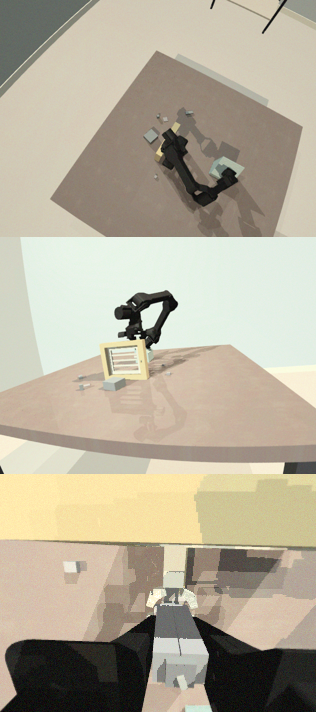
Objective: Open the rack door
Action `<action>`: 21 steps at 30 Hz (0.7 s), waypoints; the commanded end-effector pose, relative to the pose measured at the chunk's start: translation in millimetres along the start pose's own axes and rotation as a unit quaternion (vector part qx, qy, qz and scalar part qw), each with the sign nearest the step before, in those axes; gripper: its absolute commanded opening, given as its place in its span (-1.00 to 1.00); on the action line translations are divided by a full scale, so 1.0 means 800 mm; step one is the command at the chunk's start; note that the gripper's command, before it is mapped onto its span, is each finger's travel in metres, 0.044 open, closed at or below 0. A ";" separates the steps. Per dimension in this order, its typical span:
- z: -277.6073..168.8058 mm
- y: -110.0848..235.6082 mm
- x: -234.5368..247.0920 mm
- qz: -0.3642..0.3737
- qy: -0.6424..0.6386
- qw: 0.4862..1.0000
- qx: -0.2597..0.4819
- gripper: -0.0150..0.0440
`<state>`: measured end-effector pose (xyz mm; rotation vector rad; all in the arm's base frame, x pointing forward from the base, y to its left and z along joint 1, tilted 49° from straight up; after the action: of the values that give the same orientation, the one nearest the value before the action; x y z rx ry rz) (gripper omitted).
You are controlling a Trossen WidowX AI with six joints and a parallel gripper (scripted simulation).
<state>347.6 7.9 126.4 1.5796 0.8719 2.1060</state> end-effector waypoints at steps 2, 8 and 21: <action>0.000 -0.001 0.000 0.002 0.033 0.999 -0.001 -0.42; 0.000 -0.001 0.000 0.001 0.180 0.984 -0.001 -0.42; 0.000 -0.001 0.000 0.001 0.481 0.877 -0.002 -0.42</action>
<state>347.5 8.0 126.3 0.6011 1.0950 2.8019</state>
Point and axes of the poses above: the point midway between the two fingers, 35 mm back from their tips, its own y axis back along the fingers, its own x axis across the jaws, z = x × y, the point moved 5 cm from there along y, back along the fingers, and after that the axes turned 15 degrees about y, right-handed, at the moved point
